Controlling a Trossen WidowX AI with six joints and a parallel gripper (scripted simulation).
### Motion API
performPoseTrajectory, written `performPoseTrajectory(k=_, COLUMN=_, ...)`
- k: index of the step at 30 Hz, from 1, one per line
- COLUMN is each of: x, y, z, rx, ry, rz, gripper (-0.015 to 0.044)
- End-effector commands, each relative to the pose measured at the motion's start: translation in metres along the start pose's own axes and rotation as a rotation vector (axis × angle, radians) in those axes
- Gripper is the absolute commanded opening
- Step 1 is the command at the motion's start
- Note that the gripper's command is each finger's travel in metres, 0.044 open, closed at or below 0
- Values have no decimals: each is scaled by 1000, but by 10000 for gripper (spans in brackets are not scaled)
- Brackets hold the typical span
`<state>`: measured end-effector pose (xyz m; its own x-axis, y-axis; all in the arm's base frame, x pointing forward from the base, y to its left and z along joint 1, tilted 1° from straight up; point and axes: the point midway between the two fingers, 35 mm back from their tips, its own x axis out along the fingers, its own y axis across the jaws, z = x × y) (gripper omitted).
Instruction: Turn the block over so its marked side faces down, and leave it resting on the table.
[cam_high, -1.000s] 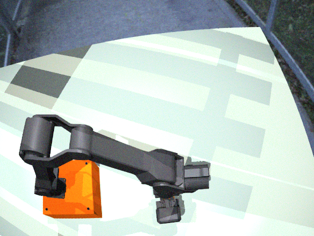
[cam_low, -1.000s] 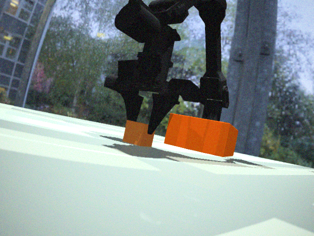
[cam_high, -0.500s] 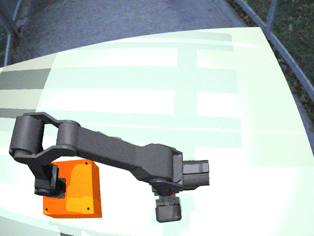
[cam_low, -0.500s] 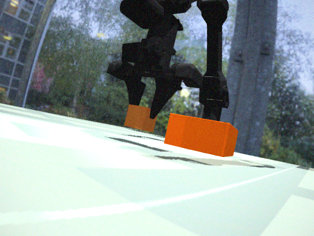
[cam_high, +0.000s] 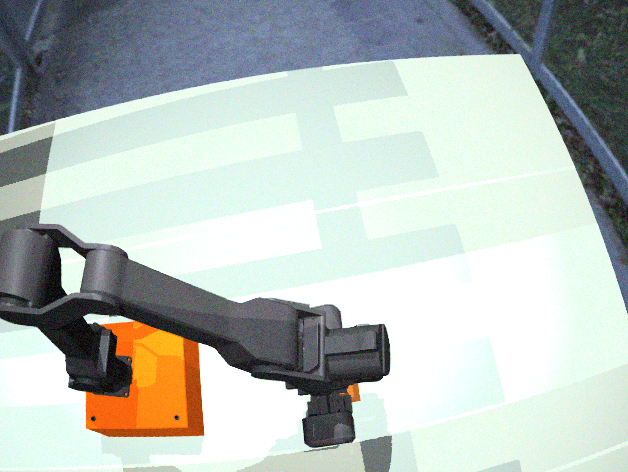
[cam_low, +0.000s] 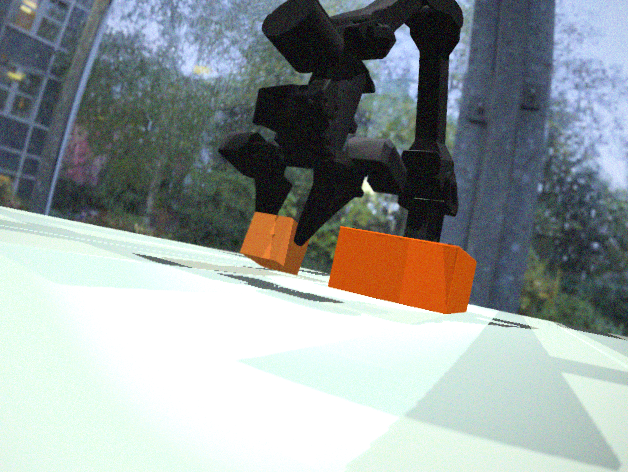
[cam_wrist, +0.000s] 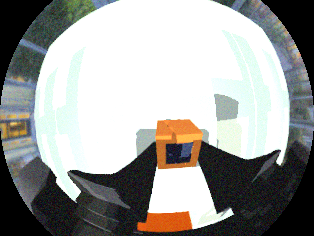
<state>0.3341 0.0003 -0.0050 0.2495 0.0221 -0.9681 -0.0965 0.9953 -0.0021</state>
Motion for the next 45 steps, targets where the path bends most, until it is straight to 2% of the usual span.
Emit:
performPoseTrajectory(k=1, x=1, y=0, z=-1, rx=-5, ry=-70, rz=2, gripper=0)
performPoseTrajectory(k=13, x=-3, y=0, z=-6, rx=-9, ry=-261, rz=0, gripper=0)
performPoseTrajectory(k=18, x=-3, y=0, z=-7, rx=-9, ry=-274, rz=0, gripper=0)
performPoseTrajectory(k=32, x=27, y=-2, z=-1, rx=-3, ry=-448, rz=3, gripper=0)
performPoseTrajectory(k=45, x=37, y=-2, z=-6, rx=-3, ry=-616, rz=4, gripper=0)
